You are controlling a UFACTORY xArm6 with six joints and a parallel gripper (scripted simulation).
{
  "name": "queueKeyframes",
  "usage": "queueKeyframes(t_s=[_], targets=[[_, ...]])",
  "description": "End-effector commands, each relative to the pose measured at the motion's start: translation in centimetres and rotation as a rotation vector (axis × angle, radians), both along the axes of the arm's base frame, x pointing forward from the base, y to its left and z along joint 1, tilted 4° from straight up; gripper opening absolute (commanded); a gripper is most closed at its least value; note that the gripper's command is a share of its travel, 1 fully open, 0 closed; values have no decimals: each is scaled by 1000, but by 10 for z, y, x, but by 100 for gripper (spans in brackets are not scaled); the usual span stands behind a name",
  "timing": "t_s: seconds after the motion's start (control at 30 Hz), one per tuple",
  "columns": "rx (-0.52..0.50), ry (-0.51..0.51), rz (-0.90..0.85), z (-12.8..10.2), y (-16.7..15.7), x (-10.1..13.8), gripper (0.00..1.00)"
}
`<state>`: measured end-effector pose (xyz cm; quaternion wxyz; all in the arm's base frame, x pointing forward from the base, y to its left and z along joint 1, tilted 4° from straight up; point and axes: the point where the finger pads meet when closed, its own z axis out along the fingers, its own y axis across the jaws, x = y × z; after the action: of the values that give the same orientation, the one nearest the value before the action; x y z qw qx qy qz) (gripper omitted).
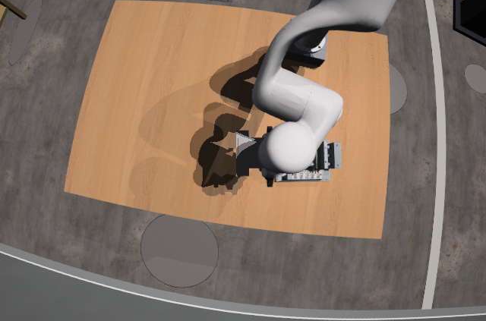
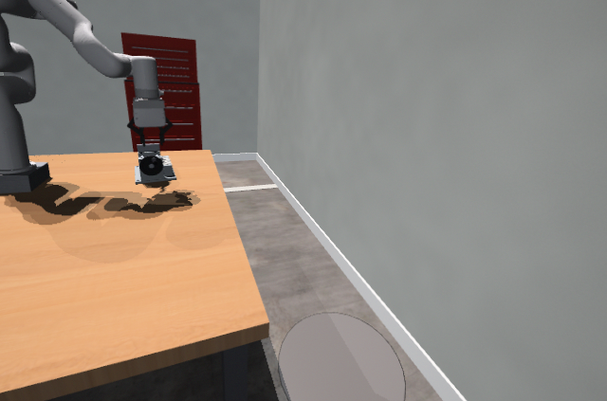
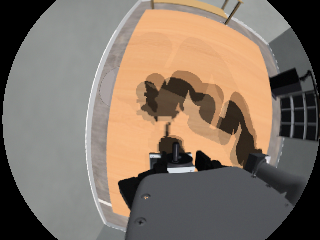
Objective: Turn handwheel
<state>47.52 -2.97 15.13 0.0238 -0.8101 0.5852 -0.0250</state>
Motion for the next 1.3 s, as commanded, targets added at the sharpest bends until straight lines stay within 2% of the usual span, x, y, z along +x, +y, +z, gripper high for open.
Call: queueKeyframes(t_s=[0.0, 0.5, 0.63, 0.77, 0.9, 1.0, 1.17, 1.27], targets=[[0, 2, 0, 17, 0, -2, 57], [0, 2, 0, 17, 0, -2, 57], [0, 2, 0, 17, 11, -4, 57], [0, 2, 0, 17, 47, -13, 57], [0, 2, 0, 16, 103, -27, 57], [0, 2, 0, 16, 103, -27, 57], [0, 2, 0, 16, 171, -44, 57], [0, 2, 0, 16, 200, -51, 57]])
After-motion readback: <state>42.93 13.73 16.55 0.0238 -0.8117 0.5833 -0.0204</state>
